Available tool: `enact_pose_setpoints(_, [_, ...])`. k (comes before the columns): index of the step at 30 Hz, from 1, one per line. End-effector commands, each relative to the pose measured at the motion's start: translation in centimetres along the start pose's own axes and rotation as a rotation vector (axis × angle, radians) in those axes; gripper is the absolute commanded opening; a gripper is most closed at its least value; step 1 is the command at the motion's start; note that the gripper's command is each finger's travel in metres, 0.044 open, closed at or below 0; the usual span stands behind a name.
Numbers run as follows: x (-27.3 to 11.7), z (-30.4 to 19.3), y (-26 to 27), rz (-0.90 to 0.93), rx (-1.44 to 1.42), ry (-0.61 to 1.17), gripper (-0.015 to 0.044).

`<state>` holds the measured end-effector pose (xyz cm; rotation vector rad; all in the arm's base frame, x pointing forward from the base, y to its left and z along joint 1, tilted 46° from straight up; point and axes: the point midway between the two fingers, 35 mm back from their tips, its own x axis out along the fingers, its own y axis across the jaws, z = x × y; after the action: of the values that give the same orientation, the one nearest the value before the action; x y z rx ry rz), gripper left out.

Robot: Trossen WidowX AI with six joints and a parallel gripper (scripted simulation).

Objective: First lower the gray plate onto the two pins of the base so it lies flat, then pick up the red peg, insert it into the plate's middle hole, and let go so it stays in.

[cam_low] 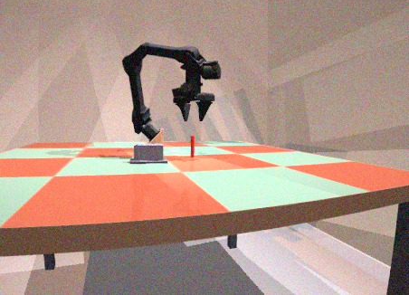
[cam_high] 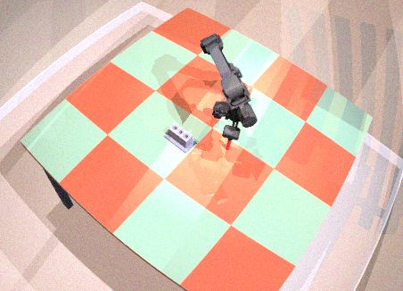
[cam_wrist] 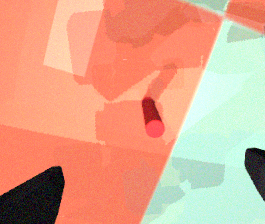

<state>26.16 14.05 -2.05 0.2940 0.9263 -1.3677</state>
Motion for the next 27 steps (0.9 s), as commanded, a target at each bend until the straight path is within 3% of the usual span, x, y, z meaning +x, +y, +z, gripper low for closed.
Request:
enact_pose_setpoints(1, [2.4,-0.1,-0.4,-0.013,-0.005,-0.001,0.044])
enact_pose_setpoints(27, [6.6,-0.2,-0.4,-0.013,-0.004,-0.001,0.044])
